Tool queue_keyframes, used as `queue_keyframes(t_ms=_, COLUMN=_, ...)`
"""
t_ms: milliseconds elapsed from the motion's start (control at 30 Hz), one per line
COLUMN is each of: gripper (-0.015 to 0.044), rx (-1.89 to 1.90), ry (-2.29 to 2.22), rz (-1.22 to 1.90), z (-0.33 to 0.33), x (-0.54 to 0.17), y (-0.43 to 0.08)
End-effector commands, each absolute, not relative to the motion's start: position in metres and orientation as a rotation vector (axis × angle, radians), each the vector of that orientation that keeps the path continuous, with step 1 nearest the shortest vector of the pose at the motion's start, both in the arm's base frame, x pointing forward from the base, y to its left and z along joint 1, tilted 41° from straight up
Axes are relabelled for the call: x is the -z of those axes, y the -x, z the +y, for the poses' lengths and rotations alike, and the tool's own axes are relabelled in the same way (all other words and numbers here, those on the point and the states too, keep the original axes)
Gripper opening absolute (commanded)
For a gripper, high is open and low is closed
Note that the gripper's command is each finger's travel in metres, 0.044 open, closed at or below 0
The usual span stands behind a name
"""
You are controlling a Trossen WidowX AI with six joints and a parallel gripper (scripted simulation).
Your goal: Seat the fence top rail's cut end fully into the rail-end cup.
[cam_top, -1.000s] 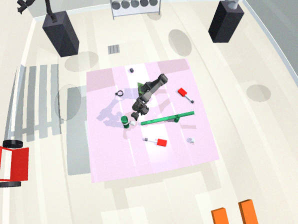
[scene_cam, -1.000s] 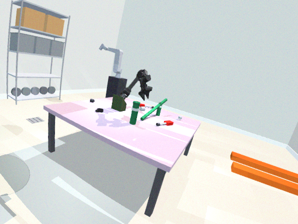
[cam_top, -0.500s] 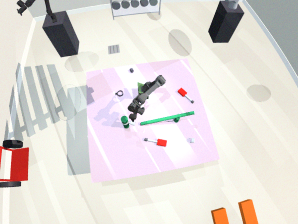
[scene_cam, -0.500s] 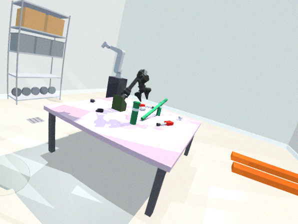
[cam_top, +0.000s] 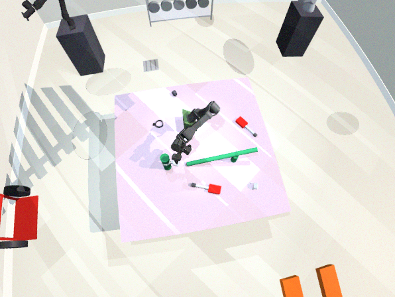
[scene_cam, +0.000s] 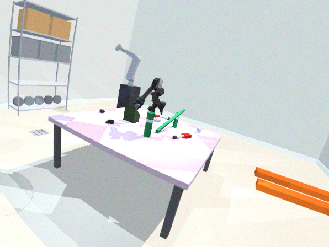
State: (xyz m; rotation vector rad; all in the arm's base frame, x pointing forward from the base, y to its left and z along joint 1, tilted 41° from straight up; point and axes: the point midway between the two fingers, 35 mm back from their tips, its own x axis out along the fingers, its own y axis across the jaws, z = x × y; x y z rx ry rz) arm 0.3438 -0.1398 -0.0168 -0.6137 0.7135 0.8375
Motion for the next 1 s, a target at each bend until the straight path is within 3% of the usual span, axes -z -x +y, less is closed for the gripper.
queue_keyframes(t_ms=0, gripper=0.0440, rx=-0.837, ry=0.607, rz=0.722, z=-0.136, x=0.023, y=-0.345)
queue_keyframes(t_ms=967, gripper=0.0440, rx=-0.837, ry=0.607, rz=0.720, z=-0.116, x=0.059, y=-0.368)
